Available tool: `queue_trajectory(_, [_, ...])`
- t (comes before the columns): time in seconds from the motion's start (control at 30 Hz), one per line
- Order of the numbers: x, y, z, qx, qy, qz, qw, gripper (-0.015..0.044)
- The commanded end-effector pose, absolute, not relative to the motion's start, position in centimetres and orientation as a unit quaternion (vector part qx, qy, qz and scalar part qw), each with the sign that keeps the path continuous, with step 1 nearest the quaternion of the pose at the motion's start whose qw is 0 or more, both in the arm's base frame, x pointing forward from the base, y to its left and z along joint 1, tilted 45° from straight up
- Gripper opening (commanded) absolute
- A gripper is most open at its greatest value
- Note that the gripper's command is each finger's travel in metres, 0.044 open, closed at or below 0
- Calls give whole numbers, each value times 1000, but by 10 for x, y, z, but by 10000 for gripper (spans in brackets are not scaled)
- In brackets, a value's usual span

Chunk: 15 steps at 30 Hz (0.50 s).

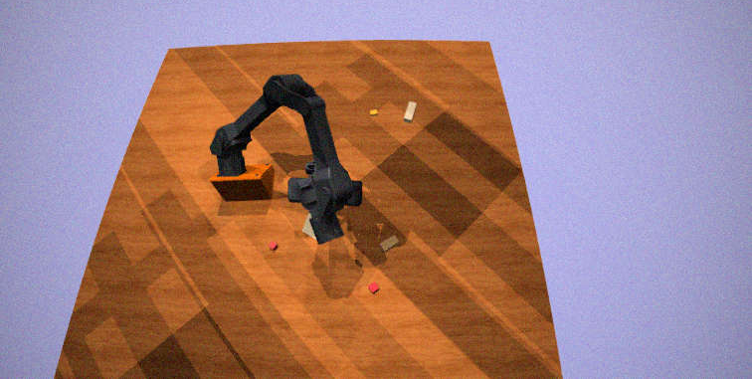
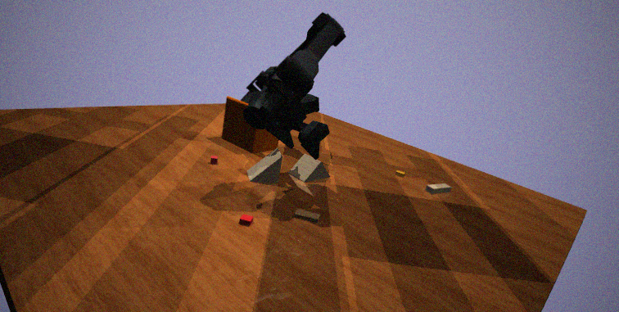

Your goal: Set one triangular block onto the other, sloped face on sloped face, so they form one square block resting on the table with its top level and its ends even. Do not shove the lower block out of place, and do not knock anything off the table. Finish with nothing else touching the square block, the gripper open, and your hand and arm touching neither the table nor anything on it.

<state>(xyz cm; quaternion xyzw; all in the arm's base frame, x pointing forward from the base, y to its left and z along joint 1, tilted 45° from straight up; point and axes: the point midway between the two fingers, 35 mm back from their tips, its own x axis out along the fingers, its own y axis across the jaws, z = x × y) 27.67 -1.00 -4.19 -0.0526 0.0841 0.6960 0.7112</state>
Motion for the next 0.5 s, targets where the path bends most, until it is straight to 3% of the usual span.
queue_trajectory(0.0, [276, 18, -45, -49, 86, 705, 702, 440])
queue_trajectory(0.2, [271, 58, -51, -44, 83, 718, 690, 440])
queue_trajectory(0.47, [270, 59, -51, -44, 83, 718, 689, 440])
